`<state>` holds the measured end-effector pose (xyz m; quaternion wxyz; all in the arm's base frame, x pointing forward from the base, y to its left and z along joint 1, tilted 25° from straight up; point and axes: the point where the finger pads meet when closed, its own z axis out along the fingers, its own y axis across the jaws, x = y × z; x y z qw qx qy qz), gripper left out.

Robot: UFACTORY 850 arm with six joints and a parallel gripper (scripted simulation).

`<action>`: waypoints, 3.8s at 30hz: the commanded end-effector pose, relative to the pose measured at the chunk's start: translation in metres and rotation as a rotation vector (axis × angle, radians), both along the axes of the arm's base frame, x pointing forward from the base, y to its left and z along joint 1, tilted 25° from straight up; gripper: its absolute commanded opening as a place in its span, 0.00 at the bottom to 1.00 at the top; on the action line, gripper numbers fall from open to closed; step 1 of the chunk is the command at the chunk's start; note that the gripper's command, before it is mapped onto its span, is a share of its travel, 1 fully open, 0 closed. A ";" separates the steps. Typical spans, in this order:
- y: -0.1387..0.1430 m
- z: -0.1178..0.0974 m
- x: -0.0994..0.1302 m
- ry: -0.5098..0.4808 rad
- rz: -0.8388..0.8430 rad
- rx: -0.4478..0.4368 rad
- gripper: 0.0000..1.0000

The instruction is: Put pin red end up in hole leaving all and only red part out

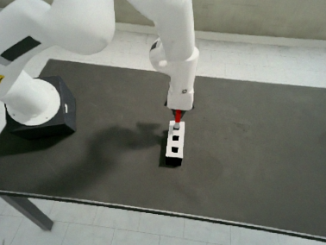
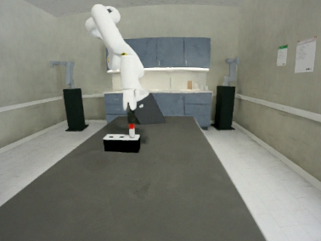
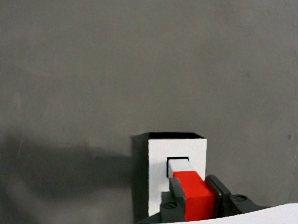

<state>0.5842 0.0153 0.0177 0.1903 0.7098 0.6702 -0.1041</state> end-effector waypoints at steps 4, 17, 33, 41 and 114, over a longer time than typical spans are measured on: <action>0.000 0.001 0.001 -0.002 0.001 0.000 0.00; 0.002 0.000 0.000 -0.002 0.000 0.000 0.00; -0.002 -0.003 0.001 -0.002 -0.001 0.001 0.00; -0.002 -0.003 0.002 -0.003 -0.001 0.001 0.00; -0.005 -0.010 0.001 -0.003 -0.001 0.001 0.00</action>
